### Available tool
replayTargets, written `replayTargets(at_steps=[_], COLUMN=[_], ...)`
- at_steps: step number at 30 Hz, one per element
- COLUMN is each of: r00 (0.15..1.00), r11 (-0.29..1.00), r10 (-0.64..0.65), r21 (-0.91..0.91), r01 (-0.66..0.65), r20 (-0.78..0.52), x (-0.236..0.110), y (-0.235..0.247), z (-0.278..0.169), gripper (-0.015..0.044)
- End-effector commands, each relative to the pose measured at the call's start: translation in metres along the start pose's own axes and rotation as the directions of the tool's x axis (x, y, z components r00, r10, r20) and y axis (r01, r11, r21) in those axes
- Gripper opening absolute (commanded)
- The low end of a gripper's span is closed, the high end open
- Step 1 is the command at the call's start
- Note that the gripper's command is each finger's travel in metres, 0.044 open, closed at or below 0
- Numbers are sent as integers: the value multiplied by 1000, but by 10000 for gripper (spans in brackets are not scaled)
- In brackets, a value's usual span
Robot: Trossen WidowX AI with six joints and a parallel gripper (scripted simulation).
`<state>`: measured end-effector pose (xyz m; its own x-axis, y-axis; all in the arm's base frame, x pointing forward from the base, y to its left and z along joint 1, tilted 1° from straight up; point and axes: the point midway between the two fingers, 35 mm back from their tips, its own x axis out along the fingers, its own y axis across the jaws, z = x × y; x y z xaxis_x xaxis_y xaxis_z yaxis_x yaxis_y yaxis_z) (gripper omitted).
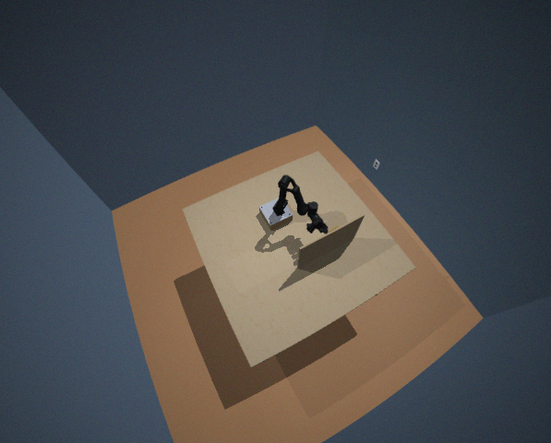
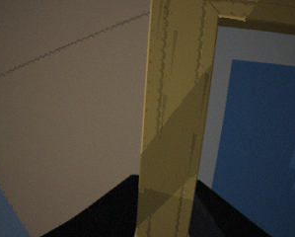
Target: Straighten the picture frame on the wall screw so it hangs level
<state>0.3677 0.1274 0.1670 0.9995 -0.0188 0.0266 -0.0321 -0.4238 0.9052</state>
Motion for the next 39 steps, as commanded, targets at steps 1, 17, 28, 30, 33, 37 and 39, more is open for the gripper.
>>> replayTargets(at_steps=[1,17,28,30,33,37,39], r00=[1000,1000,1000,1000,1000,1000,1000], r11=[1000,1000,1000,1000,1000,998,998], r10=[7,8,11,11,11,11,11], r21=[6,6,1,1,1,-55,-67], r01=[-7,-8,-11,-11,-11,-11,-11], r20=[3,3,3,3,3,3,3], x=[1,1,0,0,0,0,0], y=[0,-4,-3,-3,-3,-3,-2], z=[0,0,0,0,0,0,0], gripper=[0,0,0,0,0,0,0])
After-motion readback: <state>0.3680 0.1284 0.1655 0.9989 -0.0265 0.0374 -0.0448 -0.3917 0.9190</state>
